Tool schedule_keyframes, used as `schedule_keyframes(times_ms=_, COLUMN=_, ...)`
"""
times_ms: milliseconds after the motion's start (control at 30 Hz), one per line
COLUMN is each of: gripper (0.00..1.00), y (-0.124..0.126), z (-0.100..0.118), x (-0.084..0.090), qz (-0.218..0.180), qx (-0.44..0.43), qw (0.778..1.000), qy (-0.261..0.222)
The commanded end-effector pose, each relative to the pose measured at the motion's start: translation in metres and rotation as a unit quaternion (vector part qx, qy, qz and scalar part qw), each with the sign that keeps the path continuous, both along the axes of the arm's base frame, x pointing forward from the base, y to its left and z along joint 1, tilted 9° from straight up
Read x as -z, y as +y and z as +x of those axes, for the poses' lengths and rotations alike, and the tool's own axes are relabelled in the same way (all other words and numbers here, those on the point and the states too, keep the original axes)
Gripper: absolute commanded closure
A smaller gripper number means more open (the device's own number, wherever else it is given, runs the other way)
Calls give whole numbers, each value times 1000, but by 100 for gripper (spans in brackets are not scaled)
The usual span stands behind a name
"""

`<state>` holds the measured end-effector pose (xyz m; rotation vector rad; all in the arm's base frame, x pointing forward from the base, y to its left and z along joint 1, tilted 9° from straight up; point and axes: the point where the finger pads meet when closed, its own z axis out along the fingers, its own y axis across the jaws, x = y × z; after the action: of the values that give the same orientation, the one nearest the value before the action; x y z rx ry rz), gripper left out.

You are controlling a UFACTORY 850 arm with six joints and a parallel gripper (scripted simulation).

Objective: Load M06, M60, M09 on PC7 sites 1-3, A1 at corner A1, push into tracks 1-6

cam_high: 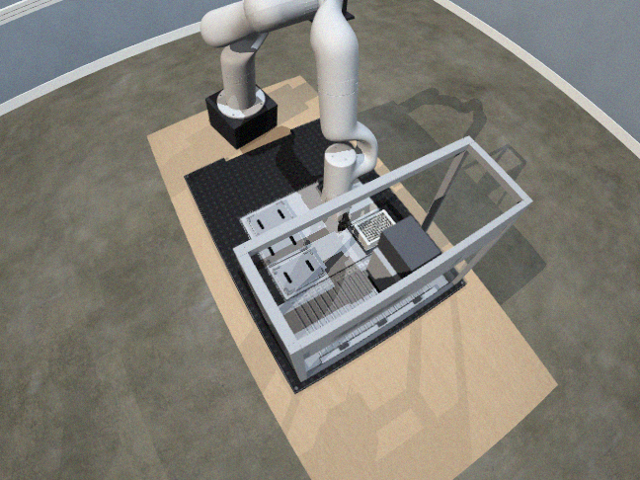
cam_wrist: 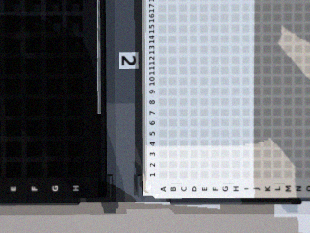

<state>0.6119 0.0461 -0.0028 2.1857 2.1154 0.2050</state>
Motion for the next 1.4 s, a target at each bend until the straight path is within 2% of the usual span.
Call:
schedule_keyframes(times_ms=0, gripper=0, y=0, z=0, x=-6, qz=0, qx=0, qw=1000, qy=-1)
schedule_keyframes(times_ms=1367, gripper=0, y=-2, z=-10, x=-67, qz=0, qx=0, qw=1000, qy=-1)
